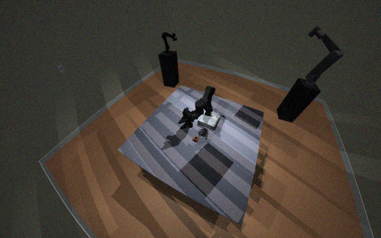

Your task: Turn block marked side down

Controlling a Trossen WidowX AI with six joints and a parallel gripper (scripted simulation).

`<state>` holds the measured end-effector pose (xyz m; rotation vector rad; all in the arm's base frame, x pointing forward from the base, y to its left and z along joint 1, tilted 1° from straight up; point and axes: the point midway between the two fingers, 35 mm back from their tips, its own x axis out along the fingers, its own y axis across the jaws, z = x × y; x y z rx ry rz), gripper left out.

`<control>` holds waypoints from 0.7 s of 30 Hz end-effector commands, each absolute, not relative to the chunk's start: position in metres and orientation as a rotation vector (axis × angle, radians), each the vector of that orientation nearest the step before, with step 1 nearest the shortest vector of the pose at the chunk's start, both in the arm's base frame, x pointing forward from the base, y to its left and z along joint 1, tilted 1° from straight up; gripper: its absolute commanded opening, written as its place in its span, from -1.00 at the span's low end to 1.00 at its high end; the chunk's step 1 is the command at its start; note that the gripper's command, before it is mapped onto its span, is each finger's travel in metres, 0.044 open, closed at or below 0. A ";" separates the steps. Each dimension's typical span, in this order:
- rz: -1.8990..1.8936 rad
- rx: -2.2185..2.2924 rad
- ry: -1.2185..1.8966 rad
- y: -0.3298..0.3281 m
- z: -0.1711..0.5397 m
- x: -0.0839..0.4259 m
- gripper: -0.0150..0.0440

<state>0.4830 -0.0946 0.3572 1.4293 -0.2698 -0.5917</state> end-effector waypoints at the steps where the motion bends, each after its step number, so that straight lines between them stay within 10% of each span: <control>1: -0.689 1.092 0.131 -0.088 0.279 0.488 1.00; 21: -0.109 0.114 1.557 -0.038 0.076 0.356 1.00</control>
